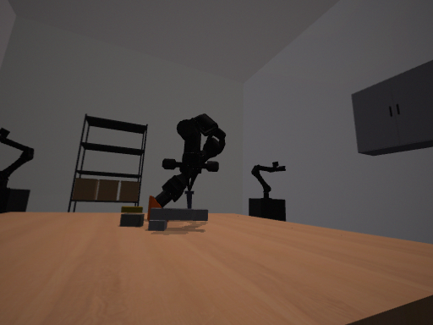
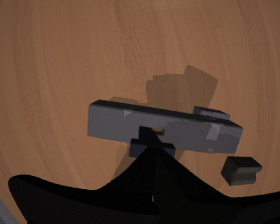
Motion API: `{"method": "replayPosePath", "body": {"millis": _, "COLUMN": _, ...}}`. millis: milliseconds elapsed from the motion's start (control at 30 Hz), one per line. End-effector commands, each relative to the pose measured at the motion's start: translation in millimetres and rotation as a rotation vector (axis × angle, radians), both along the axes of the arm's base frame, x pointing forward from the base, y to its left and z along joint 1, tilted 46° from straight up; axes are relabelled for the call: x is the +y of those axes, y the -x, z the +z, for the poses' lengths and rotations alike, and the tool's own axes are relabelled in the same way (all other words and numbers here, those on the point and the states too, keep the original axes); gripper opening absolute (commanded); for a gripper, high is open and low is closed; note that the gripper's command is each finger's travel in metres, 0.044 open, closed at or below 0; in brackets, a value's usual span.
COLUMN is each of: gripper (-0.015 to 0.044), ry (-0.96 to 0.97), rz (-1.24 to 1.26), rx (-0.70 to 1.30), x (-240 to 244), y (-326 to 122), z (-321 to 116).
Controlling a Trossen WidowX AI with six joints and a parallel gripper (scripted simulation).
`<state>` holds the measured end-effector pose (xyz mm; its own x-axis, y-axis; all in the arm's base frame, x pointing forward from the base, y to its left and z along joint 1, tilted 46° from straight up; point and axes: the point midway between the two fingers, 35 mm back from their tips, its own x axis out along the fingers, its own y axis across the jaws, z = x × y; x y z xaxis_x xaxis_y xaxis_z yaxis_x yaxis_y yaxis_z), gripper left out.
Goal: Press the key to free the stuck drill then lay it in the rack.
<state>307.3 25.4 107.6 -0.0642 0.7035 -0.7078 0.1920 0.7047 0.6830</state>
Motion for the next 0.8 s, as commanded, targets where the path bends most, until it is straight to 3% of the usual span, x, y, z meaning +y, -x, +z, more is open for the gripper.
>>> {"method": "replayPosePath", "body": {"millis": 0, "gripper": 0.0000, "ry": -0.010, "rz": 0.018, "rx": 0.027, "x": 9.8, "y": 6.8, "z": -5.1}}
{"method": "replayPosePath", "body": {"millis": 767, "gripper": 0.0000, "ry": -0.010, "rz": 0.018, "rx": 0.027, "x": 16.2, "y": 8.7, "z": -9.4}}
